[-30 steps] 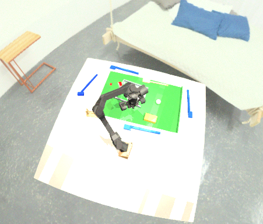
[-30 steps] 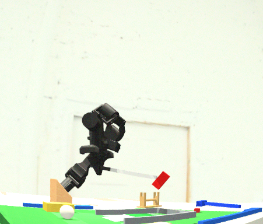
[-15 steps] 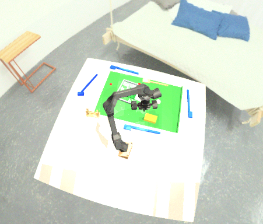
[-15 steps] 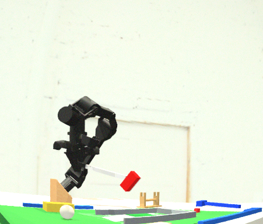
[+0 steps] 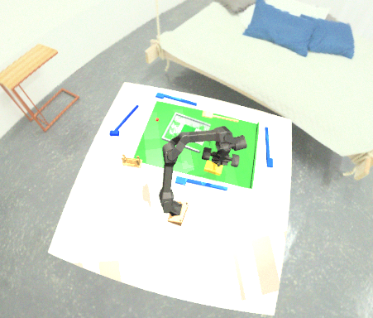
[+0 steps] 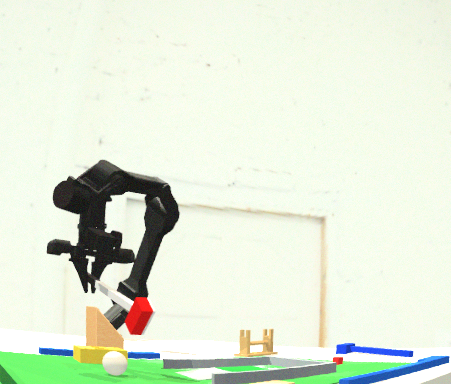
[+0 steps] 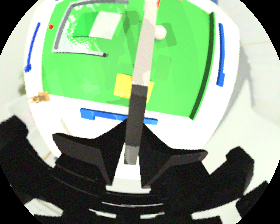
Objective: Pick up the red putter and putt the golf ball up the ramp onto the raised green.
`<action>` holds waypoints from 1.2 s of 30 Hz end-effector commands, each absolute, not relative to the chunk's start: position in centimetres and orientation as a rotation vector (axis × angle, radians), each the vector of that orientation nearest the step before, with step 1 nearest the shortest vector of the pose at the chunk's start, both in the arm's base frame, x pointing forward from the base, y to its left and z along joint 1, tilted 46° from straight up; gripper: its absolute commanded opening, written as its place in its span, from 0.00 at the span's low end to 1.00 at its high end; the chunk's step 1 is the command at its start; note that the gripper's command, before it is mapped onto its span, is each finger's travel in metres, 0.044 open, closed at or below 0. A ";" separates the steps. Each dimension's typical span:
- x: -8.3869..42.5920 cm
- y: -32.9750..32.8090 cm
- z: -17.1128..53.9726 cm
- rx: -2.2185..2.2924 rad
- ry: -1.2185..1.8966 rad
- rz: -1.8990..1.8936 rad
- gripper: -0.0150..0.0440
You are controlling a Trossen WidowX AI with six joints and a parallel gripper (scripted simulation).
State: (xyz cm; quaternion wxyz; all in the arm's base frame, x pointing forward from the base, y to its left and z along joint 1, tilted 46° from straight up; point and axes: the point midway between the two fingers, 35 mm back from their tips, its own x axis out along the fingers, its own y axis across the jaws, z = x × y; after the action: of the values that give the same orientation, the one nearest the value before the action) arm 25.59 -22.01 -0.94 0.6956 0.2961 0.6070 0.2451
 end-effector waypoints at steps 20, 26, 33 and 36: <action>24.2 -23.0 -6.2 0.771 1.413 0.445 0.25; 24.3 -22.0 -7.1 0.771 1.412 0.446 0.25; 24.5 -21.5 -7.7 0.771 1.412 0.446 0.25; 24.5 -21.2 -8.0 0.771 1.412 0.446 0.25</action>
State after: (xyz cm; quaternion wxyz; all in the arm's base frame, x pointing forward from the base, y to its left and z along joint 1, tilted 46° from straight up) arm 24.39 -21.63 -7.64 0.6705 0.3386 0.6295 0.1986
